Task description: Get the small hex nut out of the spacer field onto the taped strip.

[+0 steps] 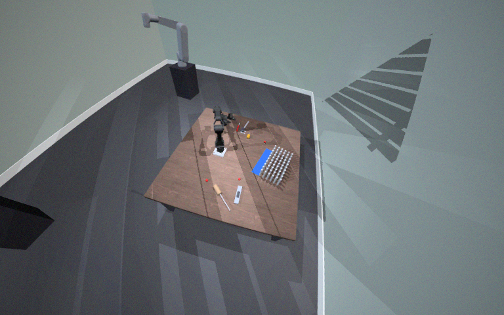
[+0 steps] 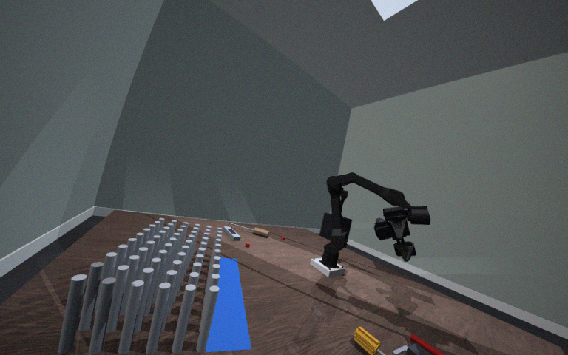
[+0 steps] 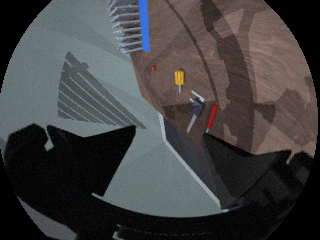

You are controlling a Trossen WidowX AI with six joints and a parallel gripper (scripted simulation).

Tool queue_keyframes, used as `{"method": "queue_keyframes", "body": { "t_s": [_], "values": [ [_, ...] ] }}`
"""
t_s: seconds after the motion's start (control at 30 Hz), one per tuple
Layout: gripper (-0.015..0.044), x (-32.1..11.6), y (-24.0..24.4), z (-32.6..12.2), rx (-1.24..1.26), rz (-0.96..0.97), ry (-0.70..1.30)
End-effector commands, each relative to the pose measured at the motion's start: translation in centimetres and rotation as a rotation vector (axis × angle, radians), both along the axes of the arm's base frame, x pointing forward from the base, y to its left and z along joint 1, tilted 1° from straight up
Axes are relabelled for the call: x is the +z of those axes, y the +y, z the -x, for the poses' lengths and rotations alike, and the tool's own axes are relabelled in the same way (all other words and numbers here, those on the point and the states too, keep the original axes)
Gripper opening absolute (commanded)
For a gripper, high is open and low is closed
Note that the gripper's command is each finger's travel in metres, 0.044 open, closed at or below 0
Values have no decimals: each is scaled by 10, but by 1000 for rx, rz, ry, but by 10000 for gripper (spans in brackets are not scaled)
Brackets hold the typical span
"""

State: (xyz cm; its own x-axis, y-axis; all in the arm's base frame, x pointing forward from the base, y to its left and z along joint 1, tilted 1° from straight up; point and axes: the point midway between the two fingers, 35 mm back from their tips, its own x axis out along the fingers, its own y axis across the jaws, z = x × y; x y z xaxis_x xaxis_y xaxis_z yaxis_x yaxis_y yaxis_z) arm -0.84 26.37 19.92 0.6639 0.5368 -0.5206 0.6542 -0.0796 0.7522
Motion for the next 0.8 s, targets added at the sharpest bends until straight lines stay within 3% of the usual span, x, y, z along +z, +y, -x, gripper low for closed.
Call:
{"method": "queue_keyframes", "body": {
  "t_s": [0.0, 0.23, 0.47, 0.77],
  "values": [
    [426, -1, 1, -2, -15, -12, 11],
    [440, -23, 22, -69, -590, -514, 394],
    [440, -40, 27, -159, -1165, -1221, 726],
    [440, -50, 1, -242, -1526, -1886, 919]
  ]
}}
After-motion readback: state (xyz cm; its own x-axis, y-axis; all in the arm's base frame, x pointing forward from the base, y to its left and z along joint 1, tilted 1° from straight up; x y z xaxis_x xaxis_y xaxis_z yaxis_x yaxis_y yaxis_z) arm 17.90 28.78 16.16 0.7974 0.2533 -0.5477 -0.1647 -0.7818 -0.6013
